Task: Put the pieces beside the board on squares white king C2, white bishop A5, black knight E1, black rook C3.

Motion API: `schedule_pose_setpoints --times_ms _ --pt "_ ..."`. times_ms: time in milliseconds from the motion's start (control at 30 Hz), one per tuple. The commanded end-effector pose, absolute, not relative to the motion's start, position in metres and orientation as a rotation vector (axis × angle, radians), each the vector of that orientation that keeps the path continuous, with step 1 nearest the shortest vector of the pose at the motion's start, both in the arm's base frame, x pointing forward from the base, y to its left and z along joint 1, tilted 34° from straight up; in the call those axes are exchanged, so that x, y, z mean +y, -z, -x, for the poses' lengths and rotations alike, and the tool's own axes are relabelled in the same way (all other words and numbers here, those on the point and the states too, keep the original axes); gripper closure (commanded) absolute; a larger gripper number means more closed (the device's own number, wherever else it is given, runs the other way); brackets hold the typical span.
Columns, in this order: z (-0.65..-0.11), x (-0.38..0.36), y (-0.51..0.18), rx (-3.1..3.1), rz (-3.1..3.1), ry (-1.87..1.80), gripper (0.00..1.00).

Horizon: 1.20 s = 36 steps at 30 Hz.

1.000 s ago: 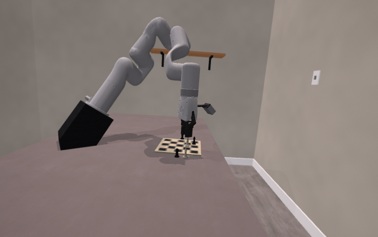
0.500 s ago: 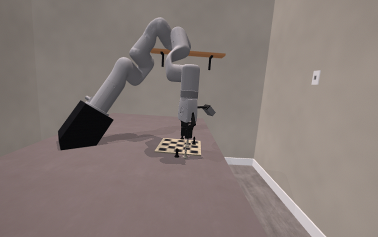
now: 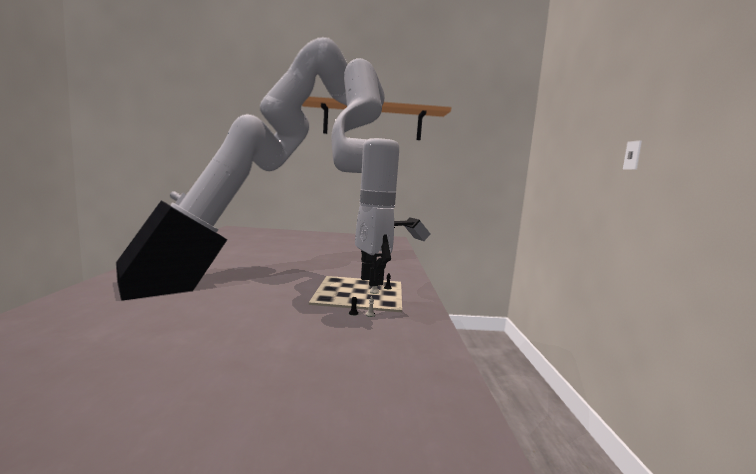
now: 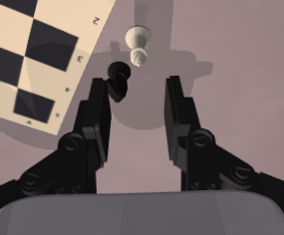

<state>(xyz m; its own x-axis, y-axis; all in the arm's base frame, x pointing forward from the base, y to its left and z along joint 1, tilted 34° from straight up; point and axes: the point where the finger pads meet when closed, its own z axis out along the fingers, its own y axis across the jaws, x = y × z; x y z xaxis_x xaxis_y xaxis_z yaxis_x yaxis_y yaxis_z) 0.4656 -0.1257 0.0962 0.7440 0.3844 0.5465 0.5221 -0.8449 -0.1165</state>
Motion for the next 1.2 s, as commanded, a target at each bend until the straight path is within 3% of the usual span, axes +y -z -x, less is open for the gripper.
schedule_pose_setpoints --times_ms 0,1167 --pt "-0.468 -0.126 -0.095 -0.712 2.685 0.761 0.63" --pt "-0.478 -0.117 -0.076 -0.712 2.685 0.761 0.63"
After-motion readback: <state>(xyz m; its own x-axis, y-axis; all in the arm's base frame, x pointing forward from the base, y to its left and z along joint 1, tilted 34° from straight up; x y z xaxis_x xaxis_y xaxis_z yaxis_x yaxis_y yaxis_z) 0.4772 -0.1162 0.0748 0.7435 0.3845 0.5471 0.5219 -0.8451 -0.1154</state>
